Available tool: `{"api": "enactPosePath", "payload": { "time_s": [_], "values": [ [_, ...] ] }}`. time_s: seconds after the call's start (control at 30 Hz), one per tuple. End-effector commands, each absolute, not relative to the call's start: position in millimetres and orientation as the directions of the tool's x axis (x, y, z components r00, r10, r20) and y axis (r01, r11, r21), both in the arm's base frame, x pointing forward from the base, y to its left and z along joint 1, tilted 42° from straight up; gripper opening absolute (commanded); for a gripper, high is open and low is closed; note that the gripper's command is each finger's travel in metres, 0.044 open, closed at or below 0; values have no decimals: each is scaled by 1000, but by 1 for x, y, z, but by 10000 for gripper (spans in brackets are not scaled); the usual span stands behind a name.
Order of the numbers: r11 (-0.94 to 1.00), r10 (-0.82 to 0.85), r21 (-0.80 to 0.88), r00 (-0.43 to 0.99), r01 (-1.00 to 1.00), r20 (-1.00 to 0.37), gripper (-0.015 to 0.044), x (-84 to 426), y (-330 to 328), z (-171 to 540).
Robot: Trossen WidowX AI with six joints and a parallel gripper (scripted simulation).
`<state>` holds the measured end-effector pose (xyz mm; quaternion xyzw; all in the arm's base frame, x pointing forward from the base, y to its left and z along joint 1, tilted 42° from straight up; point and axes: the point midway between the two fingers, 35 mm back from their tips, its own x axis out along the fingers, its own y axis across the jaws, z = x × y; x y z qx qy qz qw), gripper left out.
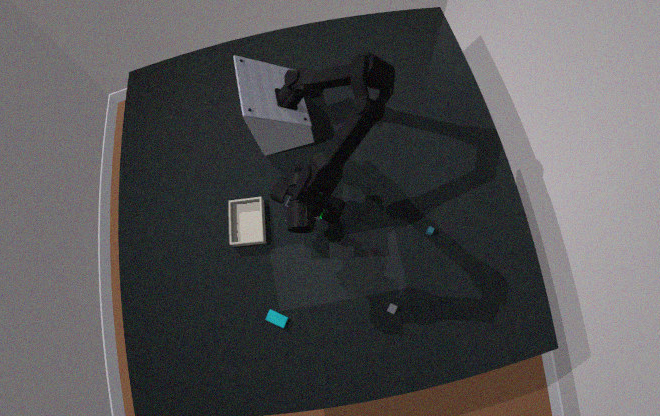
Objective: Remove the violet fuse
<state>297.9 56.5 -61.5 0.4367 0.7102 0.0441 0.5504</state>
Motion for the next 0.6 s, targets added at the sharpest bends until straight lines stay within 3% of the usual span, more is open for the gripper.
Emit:
{"api": "enactPosePath", "payload": {
  "time_s": [0.0, 0.57],
  "values": [
    [615, 669, 543, -13, 572, -743, 0, 298, 55, -60],
    [615, 669, 543, -13, 572, -743, 0, 298, 50, -54]
  ]
}}
